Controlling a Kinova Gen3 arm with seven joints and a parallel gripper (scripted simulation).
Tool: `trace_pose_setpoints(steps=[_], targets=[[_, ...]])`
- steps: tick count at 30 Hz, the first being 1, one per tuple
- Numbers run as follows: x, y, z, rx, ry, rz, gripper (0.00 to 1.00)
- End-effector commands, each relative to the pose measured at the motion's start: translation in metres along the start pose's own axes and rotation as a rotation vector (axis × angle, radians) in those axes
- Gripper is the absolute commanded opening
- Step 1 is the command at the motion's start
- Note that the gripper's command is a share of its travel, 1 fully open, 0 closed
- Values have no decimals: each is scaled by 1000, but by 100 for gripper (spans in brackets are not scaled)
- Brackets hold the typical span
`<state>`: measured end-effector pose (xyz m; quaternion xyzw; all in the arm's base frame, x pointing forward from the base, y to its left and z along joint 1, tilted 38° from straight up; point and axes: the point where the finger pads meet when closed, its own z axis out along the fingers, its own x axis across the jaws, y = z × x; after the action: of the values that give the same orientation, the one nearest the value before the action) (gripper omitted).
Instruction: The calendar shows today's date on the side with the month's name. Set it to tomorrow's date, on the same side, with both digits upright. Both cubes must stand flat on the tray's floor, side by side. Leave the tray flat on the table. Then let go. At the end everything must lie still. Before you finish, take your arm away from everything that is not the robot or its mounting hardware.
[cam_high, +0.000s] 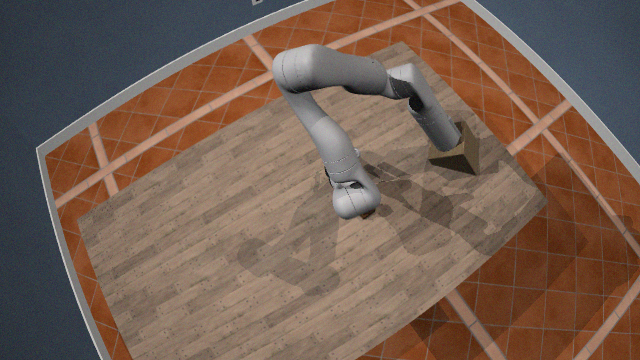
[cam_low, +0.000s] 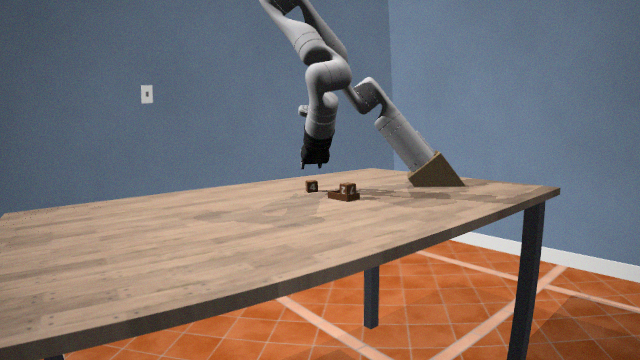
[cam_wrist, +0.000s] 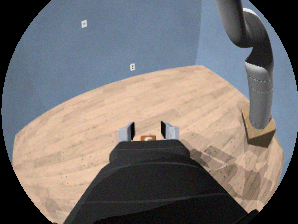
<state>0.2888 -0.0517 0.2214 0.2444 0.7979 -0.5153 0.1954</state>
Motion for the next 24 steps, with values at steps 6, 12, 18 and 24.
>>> trace_pose_setpoints(steps=[6,12,18,24], targets=[[0,6,7,3,0,-1,90],[0,11,12,3,0,-1,90],[0,19,20,3,0,-1,90],[0,27,28,3,0,-1,90]])
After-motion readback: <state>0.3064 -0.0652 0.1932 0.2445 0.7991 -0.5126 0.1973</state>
